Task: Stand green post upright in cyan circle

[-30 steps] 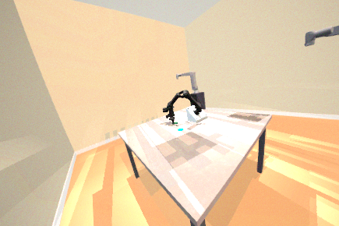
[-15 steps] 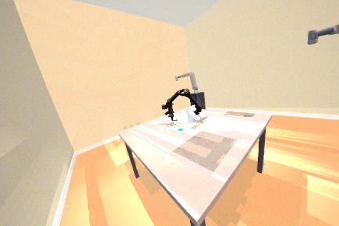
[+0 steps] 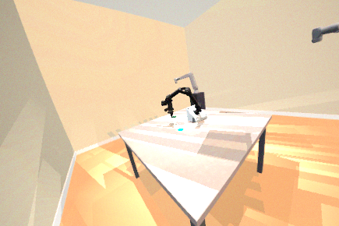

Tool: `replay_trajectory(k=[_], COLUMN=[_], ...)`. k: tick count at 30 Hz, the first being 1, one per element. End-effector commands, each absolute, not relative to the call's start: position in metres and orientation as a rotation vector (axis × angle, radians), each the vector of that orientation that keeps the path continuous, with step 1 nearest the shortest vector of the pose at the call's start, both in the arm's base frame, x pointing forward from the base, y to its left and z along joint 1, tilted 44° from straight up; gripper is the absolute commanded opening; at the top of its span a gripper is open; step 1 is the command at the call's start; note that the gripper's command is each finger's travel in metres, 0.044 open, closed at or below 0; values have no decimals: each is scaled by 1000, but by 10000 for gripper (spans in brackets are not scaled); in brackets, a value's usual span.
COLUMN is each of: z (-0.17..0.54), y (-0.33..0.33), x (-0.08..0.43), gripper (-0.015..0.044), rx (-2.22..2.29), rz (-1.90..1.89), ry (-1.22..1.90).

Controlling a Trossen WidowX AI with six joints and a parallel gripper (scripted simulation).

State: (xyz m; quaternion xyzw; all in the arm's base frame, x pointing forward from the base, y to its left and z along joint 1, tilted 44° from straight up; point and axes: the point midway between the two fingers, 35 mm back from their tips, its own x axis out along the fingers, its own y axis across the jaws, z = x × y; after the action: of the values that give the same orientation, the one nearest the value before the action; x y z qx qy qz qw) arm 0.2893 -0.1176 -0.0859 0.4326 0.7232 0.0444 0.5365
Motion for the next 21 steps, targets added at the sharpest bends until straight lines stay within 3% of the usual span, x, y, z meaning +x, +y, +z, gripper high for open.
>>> replay_trajectory(k=[1,21], z=[-75,-35], y=[-127,-118], x=[289,304], gripper=[22,22], rx=[1024,977], rz=[108,150], ry=[1725,1711])
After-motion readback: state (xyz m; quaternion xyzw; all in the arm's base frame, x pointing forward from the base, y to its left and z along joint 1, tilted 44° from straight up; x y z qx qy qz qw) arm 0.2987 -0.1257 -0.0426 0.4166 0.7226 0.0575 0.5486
